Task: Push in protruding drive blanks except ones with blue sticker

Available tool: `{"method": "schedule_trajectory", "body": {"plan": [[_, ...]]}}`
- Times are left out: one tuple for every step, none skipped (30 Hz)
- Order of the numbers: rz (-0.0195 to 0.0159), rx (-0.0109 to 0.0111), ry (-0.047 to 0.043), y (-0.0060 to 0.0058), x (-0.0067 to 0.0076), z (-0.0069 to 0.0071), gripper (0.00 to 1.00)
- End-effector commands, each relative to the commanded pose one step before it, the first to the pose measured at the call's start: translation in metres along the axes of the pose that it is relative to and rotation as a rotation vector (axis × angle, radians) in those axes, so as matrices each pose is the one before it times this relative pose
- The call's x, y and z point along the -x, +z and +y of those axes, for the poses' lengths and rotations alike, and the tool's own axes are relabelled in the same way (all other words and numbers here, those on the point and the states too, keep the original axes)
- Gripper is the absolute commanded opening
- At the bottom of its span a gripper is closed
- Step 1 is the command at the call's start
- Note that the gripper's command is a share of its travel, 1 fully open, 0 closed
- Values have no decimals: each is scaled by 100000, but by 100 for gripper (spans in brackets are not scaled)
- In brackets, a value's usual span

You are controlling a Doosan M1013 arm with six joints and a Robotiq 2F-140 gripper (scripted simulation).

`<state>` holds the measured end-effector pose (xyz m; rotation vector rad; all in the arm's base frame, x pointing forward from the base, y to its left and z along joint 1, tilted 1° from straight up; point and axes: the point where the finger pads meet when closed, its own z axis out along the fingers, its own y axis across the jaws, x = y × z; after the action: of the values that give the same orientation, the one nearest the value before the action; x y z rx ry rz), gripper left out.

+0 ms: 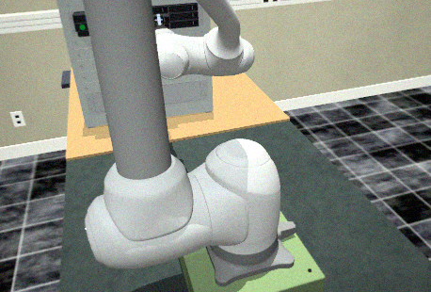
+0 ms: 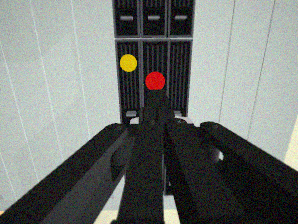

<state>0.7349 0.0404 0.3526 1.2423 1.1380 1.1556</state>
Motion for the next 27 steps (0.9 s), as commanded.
{"method": "schedule_trajectory", "body": {"plan": [[510,-51,-167,176,-134,53,10],[0,0,0,0,0,0,10],[0,0,0,0,0,0,10],[0,0,0,0,0,0,10],[0,0,0,0,0,0,10],[0,0,0,0,0,0,10],[0,0,0,0,0,0,10],[0,0,0,0,0,0,10],[0,0,0,0,0,0,10],[0,0,0,0,0,0,10],[0,0,0,0,0,0,10],[0,0,0,0,0,0,10],[0,0,0,0,0,0,10],[0,0,0,4,-4,0,10],[0,0,0,21,-20,-3,10],[0,0,0,44,-41,-6,10],[0,0,0,61,-58,-8,10],[0,0,0,68,-64,-9,10],[0,0,0,0,0,0,10],[0,0,0,0,0,0,10],[0,0,0,61,-58,-8,10],[0,0,0,44,-42,-6,10],[0,0,0,21,-20,-3,10],[0,0,0,4,-4,-1,10],[0,0,0,0,0,0,10],[0,0,0,0,0,0,10],[0,0,0,0,0,0,10]]}}
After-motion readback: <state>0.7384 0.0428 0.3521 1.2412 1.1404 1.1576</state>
